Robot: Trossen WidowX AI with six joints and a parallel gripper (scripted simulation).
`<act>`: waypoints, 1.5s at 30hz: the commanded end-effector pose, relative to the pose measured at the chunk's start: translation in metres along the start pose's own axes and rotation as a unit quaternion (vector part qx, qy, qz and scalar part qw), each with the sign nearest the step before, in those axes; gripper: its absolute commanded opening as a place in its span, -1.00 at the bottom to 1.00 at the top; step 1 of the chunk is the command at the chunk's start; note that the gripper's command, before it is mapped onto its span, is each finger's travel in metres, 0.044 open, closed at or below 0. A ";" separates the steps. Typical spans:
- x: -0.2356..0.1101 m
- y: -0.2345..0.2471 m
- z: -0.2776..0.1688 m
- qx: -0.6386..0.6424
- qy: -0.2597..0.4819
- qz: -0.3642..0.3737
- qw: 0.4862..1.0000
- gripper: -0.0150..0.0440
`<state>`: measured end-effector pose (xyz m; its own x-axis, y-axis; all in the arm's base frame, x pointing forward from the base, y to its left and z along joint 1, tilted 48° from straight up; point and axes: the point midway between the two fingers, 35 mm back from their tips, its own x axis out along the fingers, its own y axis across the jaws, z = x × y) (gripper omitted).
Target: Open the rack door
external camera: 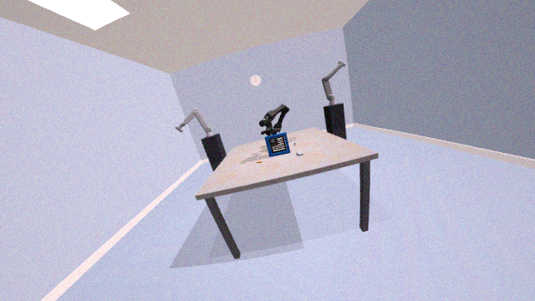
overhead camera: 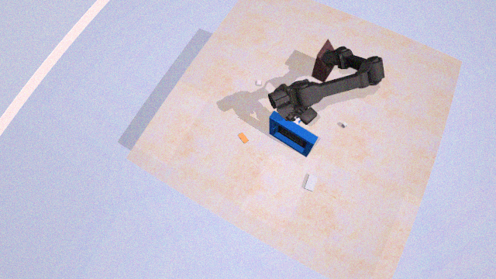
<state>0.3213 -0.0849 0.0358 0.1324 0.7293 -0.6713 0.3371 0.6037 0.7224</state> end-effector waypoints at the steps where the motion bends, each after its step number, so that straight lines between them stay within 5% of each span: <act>1: 0.001 0.000 -0.001 0.095 0.000 0.001 0.996 -0.42; 15: 0.001 0.000 -0.001 0.426 0.001 0.001 0.905 -0.42; 32: 0.001 0.000 -0.001 0.746 0.001 0.000 0.666 -0.42; 42: 0.001 0.000 -0.001 0.748 0.001 0.000 0.663 -0.42; 45: 0.001 0.000 -0.001 0.748 0.001 0.000 0.663 -0.16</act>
<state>0.3202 -0.0855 0.0346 0.1281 0.7255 -0.6761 0.8937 -0.3801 -0.2385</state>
